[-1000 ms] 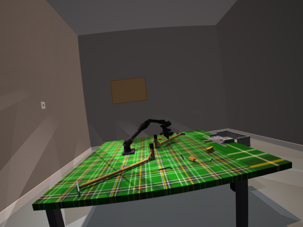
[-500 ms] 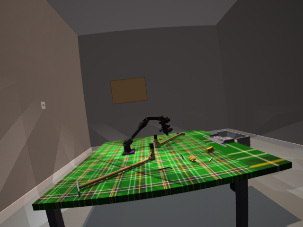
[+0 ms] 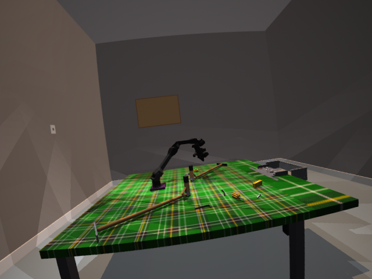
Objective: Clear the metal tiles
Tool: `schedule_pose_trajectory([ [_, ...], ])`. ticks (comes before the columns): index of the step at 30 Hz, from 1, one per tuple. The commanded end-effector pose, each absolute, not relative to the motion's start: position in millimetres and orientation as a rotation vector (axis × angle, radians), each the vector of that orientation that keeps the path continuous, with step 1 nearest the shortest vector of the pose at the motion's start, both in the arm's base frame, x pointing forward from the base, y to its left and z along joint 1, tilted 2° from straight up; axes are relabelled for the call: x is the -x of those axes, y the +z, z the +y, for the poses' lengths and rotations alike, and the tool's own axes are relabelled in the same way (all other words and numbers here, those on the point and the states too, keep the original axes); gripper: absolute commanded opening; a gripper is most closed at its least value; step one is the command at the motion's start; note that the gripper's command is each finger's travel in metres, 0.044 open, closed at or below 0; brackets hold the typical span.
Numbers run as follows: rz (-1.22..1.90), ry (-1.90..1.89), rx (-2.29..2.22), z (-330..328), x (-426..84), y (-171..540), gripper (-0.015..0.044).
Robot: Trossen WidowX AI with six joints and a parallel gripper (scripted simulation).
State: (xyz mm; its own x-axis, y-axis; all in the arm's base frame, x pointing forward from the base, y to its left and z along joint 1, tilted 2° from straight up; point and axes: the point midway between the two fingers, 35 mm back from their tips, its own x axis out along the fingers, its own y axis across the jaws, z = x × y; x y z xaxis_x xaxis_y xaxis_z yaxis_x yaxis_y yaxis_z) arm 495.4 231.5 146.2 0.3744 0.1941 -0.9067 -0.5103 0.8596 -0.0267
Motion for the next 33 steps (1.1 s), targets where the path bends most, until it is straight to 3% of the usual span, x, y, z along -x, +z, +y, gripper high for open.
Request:
schedule_pose_trajectory([
  [1,1.076,0.437,0.292,238.9,-483.7,172.2,0.0000],
  [10,1.064,0.428,0.274,242.7,-478.0,182.8,0.0000],
  [33,1.081,0.423,0.272,247.6,-487.9,130.6,0.0000],
])
